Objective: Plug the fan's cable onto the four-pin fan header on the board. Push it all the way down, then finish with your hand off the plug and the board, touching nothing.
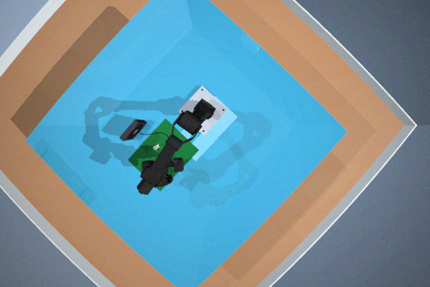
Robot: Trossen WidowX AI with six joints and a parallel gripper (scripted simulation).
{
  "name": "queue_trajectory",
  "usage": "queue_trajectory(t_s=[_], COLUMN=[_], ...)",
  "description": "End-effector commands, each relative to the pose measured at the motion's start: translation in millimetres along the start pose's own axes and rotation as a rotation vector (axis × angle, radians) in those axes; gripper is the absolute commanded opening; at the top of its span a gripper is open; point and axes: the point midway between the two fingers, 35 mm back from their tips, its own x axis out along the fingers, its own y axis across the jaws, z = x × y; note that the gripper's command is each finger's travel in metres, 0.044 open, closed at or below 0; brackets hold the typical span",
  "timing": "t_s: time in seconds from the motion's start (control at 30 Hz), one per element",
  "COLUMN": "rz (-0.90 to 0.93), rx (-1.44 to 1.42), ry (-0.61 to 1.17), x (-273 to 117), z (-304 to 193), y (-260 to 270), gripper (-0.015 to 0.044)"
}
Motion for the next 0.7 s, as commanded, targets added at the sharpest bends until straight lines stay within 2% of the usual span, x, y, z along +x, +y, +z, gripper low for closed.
queue_trajectory(t_s=[0.0, 0.67], rz=[0.012, 0.012], rx=[0.004, 0.004], ry=[0.004, 0.004], x=[7.9, 40.6], z=[-1.4, -1.3], y=[2.5, 2.7], gripper=[0.044, 0.044])
